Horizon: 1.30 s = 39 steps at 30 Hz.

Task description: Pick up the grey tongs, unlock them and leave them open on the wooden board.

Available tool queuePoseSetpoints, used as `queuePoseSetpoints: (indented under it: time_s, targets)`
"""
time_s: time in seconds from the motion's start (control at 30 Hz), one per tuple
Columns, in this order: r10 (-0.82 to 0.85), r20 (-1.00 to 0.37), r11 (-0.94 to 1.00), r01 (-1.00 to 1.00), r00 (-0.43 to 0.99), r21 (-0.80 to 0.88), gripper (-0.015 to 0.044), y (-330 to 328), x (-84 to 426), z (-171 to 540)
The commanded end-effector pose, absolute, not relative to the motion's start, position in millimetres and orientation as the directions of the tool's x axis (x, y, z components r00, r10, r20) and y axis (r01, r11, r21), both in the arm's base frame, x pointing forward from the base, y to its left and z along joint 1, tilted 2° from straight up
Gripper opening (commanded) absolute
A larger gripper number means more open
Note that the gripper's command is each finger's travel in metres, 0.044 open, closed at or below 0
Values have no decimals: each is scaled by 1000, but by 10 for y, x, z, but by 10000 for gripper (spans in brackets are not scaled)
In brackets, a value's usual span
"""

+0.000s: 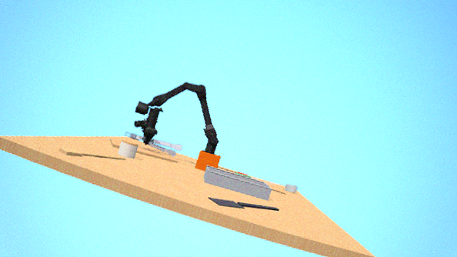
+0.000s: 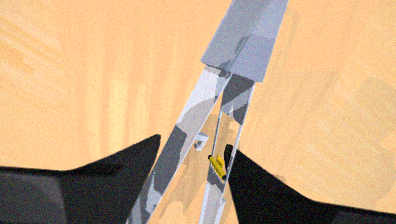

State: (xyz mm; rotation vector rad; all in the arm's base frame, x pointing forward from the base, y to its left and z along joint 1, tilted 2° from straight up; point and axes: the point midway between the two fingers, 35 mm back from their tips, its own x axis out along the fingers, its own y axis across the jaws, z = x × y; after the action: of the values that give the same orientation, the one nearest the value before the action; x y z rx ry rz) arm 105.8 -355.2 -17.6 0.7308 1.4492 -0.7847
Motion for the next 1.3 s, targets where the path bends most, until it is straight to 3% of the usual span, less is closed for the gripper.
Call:
queuePoseSetpoints:
  time_s: [0.0,0.13,0.27,0.63,1.27]
  targets:
    - [-23,-999,565,824,-27,-36,349,-3554,1059,-172]
    - [-23,-999,565,824,-27,-36,440,-3554,1059,-172]
    - [-23,-999,565,824,-26,-35,440,-3507,1206,-69]
    - [-21,-1000,569,822,-18,-27,440,-2682,2318,897]
    - [-27,-1000,588,809,-10,-24,440,-2612,2333,1411]
